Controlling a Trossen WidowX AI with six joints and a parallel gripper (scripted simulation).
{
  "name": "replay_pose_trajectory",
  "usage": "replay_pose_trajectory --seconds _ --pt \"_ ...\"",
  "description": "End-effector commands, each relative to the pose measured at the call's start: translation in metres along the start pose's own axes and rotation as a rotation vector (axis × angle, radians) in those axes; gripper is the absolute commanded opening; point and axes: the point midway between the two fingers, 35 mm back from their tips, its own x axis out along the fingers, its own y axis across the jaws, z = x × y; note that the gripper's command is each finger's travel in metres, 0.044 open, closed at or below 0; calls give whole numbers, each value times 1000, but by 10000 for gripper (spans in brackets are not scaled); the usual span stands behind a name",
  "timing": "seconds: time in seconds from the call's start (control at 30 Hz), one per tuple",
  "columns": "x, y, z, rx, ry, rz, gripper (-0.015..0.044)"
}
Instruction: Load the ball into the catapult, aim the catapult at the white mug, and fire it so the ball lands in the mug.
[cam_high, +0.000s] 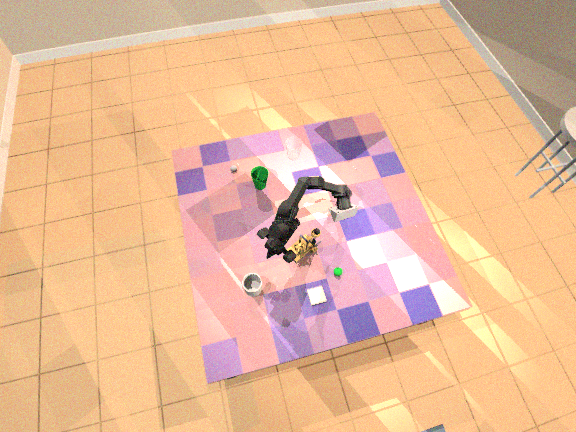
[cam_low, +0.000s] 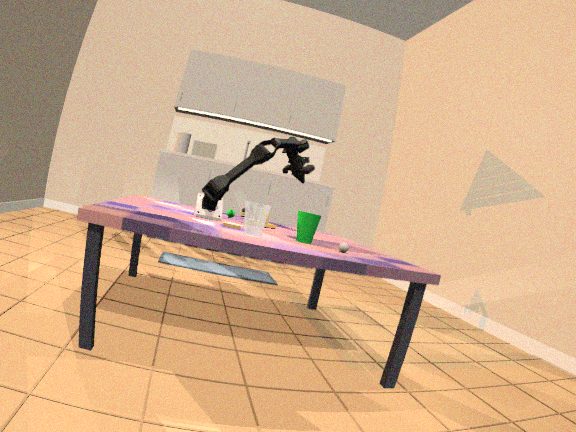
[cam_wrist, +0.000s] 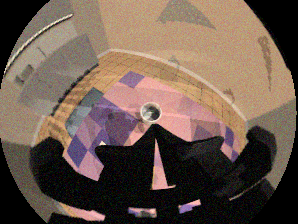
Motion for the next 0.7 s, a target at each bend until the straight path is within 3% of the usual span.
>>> replay_pose_trajectory --seconds 0.0,0.67 --pt "-5 26 -16 -135 41 9 0" --pt "-27 101 -115 -785 268 24 0"
